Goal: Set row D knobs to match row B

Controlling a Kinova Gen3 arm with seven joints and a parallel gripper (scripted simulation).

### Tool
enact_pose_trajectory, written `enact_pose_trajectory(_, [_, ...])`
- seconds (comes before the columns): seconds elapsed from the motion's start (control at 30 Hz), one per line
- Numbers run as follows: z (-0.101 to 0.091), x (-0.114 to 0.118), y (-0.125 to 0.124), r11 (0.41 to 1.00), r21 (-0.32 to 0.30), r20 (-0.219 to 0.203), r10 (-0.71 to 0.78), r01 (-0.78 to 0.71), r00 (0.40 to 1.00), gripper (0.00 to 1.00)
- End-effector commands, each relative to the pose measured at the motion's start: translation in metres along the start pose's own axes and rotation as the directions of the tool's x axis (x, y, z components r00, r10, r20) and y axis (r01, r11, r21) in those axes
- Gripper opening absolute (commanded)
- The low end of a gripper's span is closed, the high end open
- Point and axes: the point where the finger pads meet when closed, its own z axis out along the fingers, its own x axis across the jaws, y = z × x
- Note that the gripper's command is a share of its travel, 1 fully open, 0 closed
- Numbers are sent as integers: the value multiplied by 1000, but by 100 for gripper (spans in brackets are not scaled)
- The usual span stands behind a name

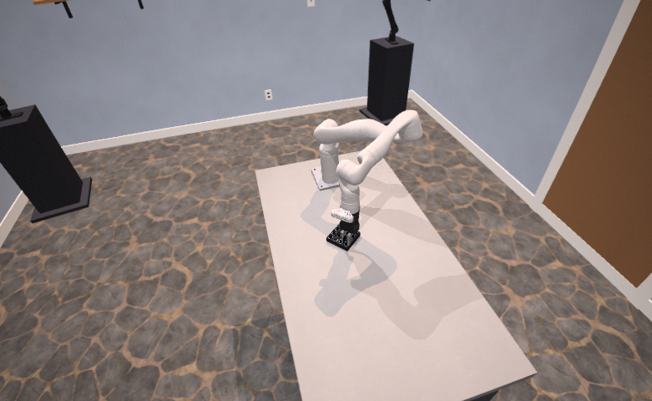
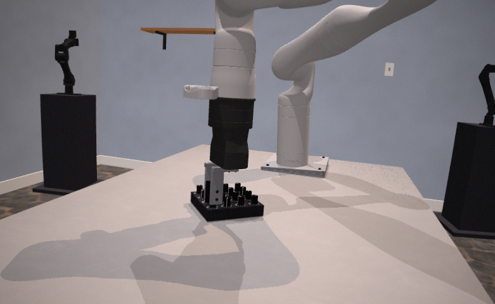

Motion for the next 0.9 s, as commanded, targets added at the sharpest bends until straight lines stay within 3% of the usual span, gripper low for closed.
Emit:
enact_pose_trajectory(0.0, [-6, -1, -1, 1000, 2, 4, -1, 1, 1000, 46])
enact_pose_trajectory(0.37, [-33, -1, -1, 1000, 2, 4, -1, 1, 1000, 46])
enact_pose_trajectory(0.87, [-36, -1, -1, 1000, 2, 4, -1, 1, 1000, 46])
